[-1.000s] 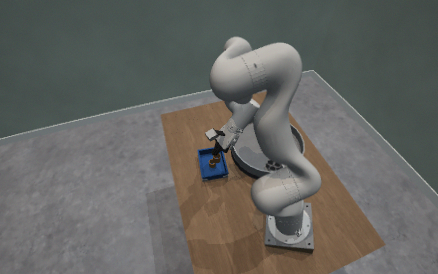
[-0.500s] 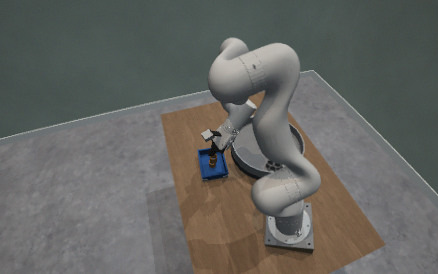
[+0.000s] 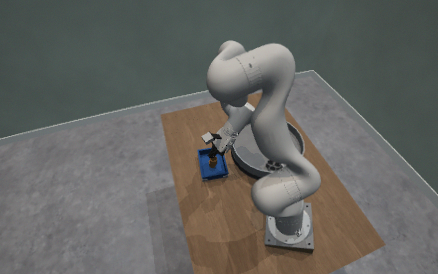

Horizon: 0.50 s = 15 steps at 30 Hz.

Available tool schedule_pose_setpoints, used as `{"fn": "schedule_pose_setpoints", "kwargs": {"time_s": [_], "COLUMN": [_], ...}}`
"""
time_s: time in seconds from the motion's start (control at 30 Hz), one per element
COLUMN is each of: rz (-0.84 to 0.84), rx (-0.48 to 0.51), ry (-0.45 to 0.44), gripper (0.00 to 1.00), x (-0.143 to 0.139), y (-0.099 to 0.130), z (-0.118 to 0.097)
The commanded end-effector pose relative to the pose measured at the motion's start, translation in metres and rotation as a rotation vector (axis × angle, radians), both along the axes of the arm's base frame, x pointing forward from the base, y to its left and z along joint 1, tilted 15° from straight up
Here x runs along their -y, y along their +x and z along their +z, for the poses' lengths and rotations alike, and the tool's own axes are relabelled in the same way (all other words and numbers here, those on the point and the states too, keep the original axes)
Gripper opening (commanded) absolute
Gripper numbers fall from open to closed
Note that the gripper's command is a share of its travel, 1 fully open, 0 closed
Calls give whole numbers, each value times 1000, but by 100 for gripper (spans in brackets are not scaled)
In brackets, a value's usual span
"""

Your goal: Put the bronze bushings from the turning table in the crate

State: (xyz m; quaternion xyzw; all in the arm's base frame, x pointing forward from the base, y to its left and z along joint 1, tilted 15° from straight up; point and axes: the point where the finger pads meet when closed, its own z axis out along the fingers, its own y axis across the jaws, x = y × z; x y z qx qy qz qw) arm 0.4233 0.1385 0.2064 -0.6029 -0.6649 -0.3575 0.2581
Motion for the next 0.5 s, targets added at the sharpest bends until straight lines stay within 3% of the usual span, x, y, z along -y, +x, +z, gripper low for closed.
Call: {"fn": "schedule_pose_setpoints", "kwargs": {"time_s": [0.0, 0.23, 0.47], "rz": [0, 0, 0], "rx": [4, 4, 4], "ry": [1, 1, 1], "gripper": [0, 0, 0], "x": [-3, -11, -12], "y": [4, 10, 11], "z": [-14, -47, -52]}}
